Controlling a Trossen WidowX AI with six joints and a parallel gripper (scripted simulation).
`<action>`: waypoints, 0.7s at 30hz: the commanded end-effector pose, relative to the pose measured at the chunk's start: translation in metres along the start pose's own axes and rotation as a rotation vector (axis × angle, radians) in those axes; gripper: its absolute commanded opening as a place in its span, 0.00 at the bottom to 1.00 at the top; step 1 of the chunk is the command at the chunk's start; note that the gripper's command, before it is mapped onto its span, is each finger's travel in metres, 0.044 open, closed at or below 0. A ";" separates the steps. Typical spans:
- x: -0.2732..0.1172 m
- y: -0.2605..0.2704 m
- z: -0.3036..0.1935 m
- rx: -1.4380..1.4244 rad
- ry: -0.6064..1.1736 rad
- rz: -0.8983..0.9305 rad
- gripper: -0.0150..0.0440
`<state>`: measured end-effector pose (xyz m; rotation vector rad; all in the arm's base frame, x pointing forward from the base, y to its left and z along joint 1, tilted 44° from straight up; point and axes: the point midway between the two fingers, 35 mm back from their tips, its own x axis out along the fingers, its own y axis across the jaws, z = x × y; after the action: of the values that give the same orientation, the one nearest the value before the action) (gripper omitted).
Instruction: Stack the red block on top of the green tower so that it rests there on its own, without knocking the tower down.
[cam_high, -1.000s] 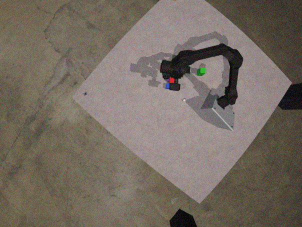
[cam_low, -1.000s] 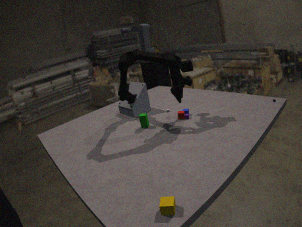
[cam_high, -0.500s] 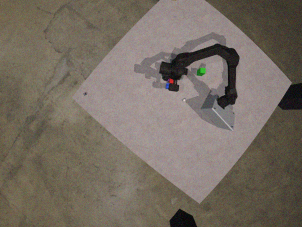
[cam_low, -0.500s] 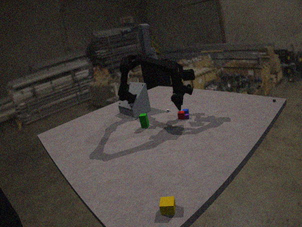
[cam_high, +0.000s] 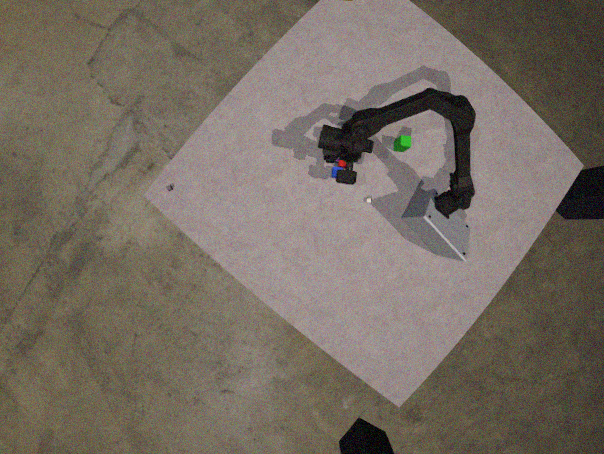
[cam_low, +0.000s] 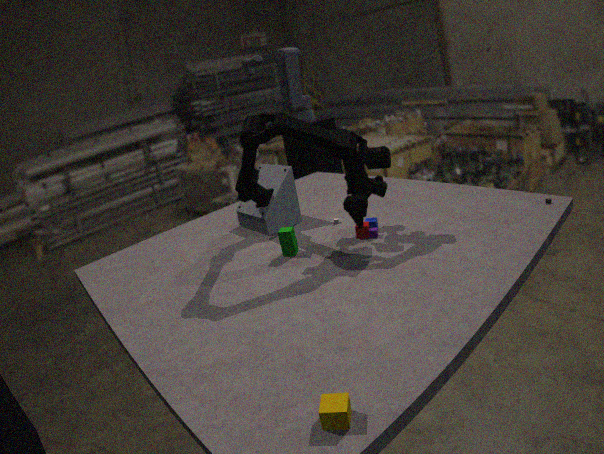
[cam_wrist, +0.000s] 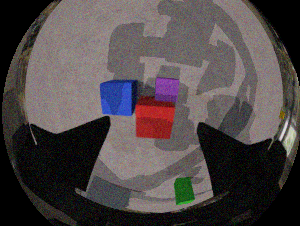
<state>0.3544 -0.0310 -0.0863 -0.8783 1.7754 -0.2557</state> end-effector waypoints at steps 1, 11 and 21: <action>0.009 0.000 -0.002 -0.008 0.009 -0.004 1.00; 0.025 0.000 -0.003 -0.008 0.010 -0.005 1.00; 0.038 0.000 -0.004 -0.008 0.011 -0.006 1.00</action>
<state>0.3500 -0.0420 -0.1026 -0.8985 1.7716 -0.2227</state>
